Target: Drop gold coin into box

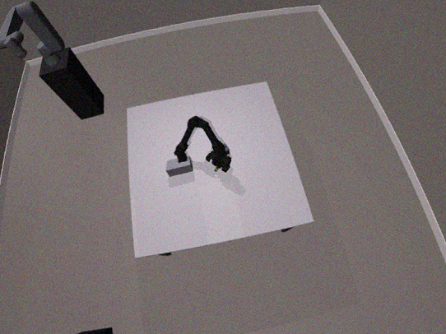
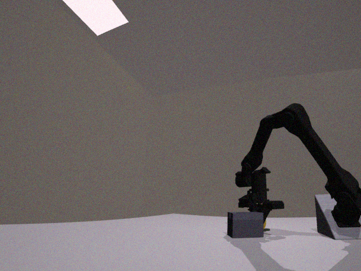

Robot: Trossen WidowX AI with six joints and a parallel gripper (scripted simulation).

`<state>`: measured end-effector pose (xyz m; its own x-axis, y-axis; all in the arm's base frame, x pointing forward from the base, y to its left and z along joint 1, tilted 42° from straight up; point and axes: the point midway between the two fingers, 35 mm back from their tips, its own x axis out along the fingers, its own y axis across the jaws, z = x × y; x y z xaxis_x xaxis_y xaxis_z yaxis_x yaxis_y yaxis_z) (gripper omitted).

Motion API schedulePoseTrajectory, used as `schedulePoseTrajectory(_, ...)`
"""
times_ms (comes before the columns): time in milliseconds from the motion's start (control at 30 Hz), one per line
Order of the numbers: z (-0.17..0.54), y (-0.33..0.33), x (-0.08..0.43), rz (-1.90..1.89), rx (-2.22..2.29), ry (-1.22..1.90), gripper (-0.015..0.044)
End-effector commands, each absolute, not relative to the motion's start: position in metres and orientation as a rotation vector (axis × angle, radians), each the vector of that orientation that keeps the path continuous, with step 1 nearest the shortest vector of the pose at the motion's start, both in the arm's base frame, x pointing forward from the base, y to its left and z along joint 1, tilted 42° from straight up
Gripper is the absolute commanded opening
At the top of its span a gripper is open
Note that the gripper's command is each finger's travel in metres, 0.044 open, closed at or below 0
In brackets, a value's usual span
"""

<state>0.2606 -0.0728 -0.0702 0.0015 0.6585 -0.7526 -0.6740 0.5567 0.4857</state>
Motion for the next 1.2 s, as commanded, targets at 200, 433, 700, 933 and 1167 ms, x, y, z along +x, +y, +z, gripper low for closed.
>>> schedulePoseTrajectory(200, -0.067, -0.076, 0.261, 1.044, -0.006, 1.171, 0.0)
schedulePoseTrajectory(433, -0.055, -0.088, 0.263, 1.043, -0.007, 1.172, 0.0)
schedulePoseTrajectory(700, -0.041, -0.102, 0.264, 1.042, -0.008, 1.173, 0.0)
schedulePoseTrajectory(933, -0.028, -0.114, 0.263, 1.042, -0.008, 1.174, 0.0)
schedulePoseTrajectory(1167, -0.014, -0.126, 0.262, 1.042, -0.008, 1.174, 0.0)
